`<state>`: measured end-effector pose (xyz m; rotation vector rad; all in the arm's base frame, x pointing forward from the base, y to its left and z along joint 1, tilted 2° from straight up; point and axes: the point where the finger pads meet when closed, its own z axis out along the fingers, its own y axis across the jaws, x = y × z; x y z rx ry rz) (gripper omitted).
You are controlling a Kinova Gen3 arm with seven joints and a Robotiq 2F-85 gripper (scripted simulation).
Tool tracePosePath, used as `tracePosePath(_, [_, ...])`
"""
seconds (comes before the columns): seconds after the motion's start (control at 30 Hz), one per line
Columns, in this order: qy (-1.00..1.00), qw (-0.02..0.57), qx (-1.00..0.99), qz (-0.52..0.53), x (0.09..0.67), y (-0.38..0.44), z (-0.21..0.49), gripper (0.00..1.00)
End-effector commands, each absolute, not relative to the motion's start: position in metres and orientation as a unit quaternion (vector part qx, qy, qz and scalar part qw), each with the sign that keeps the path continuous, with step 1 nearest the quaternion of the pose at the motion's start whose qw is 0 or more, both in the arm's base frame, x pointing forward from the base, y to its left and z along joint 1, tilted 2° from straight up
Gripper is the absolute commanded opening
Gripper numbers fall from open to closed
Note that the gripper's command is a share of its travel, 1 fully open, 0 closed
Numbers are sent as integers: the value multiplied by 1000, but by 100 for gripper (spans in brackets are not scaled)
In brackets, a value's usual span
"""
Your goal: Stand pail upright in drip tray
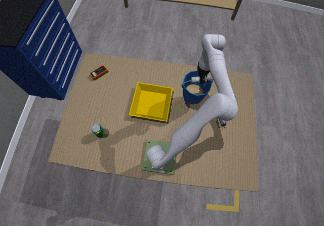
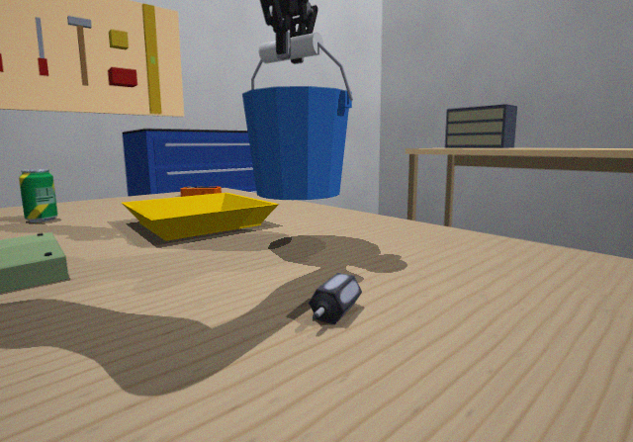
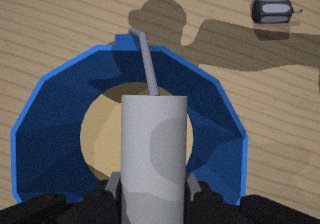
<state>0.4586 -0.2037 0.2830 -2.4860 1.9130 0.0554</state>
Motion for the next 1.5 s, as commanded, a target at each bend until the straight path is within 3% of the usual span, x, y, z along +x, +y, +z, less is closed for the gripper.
tracePosePath(0.0, [610,2,-792,16,459,-204,284,10])
tracePosePath(1.47, [610,2,-792,16,457,-194,284,10])
